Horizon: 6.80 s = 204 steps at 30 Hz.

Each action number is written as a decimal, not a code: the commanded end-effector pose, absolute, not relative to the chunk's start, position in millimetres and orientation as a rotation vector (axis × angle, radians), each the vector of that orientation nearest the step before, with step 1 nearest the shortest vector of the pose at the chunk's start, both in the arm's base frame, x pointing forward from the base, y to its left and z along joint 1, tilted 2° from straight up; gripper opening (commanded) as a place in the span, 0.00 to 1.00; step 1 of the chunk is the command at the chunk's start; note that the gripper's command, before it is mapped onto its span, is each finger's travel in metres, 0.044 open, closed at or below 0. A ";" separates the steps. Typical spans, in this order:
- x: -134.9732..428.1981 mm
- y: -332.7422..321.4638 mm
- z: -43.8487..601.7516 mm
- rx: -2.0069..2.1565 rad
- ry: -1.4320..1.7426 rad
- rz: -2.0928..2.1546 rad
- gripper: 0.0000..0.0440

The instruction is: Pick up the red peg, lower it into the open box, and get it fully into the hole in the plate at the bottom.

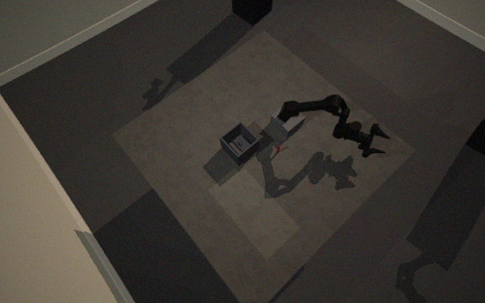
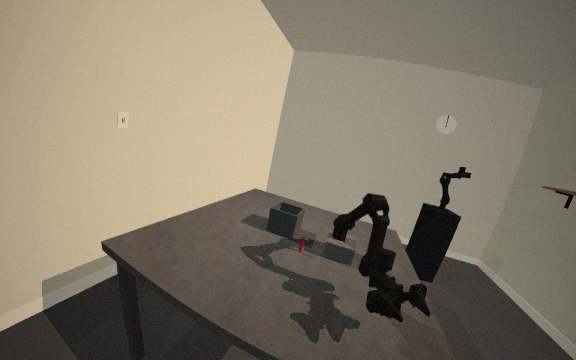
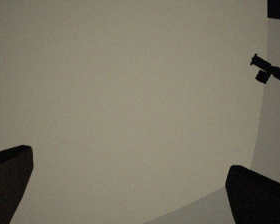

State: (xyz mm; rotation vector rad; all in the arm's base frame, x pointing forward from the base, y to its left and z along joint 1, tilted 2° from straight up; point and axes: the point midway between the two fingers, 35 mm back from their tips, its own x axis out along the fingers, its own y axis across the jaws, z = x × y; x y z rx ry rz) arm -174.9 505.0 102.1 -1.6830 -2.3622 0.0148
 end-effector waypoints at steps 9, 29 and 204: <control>-134.9 523.0 96.5 -1.727 -2.142 0.382 1.00; -34.9 551.2 98.2 -1.649 -1.473 0.934 1.00; 185.6 111.7 -21.1 0.879 1.372 -1.021 0.07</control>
